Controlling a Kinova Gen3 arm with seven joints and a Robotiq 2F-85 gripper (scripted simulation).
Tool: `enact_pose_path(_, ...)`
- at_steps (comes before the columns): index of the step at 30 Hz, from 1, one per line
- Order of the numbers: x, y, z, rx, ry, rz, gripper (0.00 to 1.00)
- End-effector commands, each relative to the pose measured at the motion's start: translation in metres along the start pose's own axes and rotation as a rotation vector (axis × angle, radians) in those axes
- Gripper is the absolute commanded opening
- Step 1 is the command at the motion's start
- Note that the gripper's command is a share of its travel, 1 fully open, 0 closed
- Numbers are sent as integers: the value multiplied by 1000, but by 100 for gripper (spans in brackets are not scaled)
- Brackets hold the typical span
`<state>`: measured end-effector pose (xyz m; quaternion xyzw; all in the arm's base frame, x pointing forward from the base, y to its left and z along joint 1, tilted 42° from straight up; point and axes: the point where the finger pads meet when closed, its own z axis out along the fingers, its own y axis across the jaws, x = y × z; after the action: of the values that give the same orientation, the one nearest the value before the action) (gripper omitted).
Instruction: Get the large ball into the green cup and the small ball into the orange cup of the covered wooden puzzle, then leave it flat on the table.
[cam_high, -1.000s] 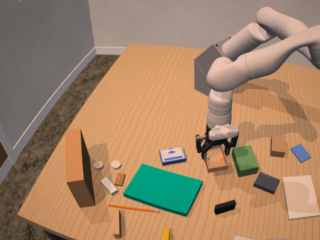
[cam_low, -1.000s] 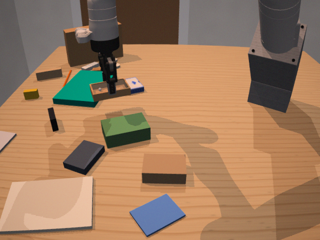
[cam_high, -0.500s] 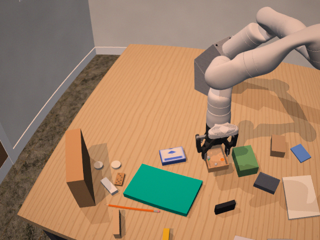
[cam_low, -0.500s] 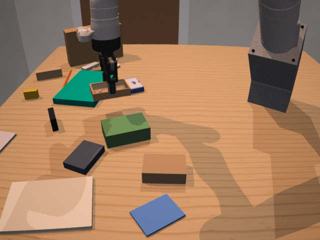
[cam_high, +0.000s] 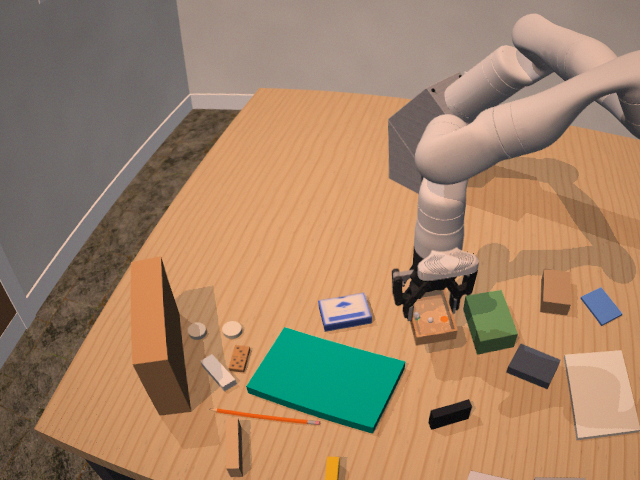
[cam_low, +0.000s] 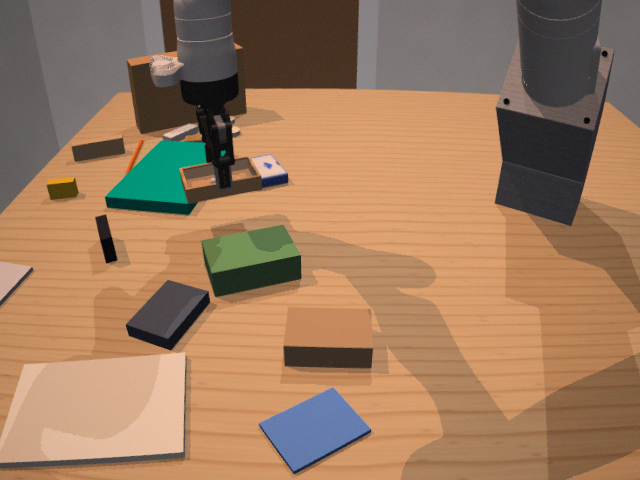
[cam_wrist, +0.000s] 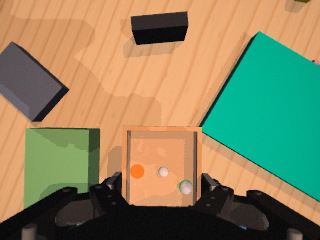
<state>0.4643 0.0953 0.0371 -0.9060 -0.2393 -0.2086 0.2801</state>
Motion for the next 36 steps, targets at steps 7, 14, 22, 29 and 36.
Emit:
enact_pose_path(7,0,0,-1,-12,11,-13,74)
enact_pose_path(14,1,1,-1,3,17,-2,74)
enact_pose_path(22,1,1,-1,15,33,-5,74)
enact_pose_path(29,2,2,-1,28,1,-3,74)
enact_pose_path(36,-2,-1,-1,4,15,3,74)
